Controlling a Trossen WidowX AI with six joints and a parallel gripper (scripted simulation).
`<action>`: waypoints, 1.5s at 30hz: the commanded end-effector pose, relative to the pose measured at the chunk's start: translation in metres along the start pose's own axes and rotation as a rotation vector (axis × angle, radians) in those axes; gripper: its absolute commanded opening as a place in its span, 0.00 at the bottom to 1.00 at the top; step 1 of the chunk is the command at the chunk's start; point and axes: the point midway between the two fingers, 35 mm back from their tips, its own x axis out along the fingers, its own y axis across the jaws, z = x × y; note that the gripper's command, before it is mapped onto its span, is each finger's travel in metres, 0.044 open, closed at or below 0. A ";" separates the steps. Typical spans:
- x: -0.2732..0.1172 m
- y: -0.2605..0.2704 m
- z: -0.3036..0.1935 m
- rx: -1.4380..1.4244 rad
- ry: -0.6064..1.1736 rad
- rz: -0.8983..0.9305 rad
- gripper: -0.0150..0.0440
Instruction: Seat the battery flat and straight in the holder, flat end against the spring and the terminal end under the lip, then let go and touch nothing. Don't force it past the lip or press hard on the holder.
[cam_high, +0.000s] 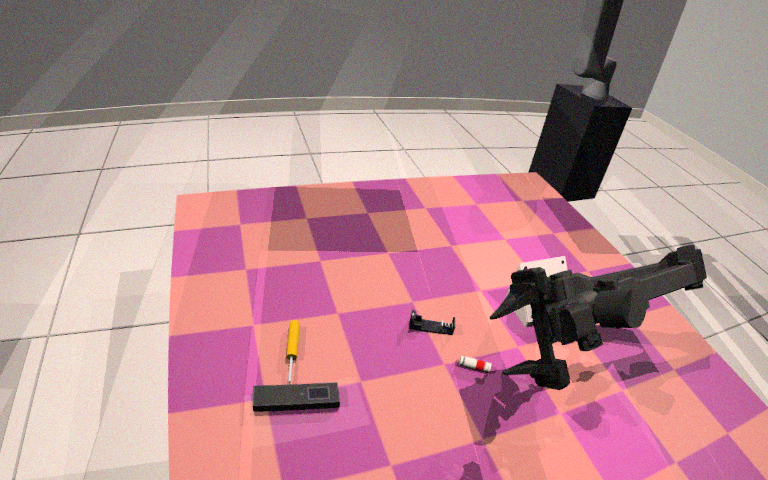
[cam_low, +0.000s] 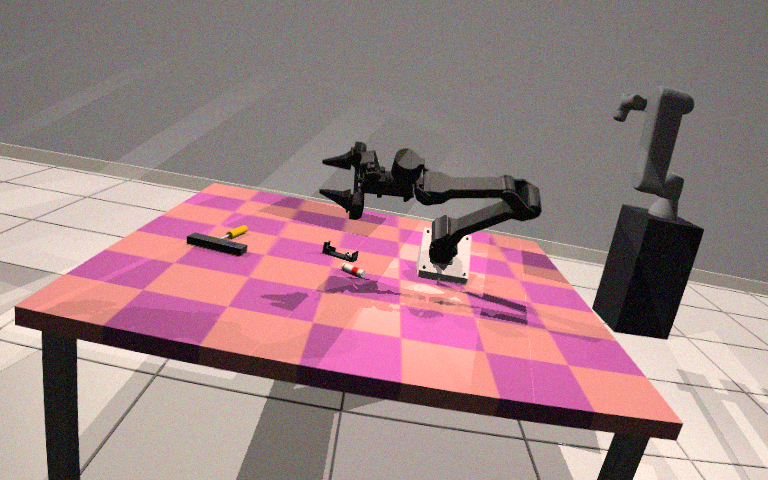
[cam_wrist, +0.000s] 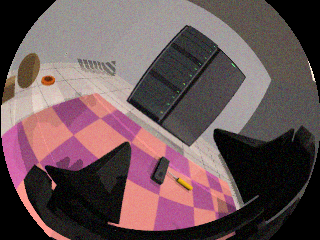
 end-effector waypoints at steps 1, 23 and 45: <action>0.002 0.000 -0.004 0.004 0.019 0.005 0.89; -0.080 0.043 -0.223 1.151 1.632 0.066 0.64; -0.078 0.061 -0.242 1.150 1.631 0.064 0.64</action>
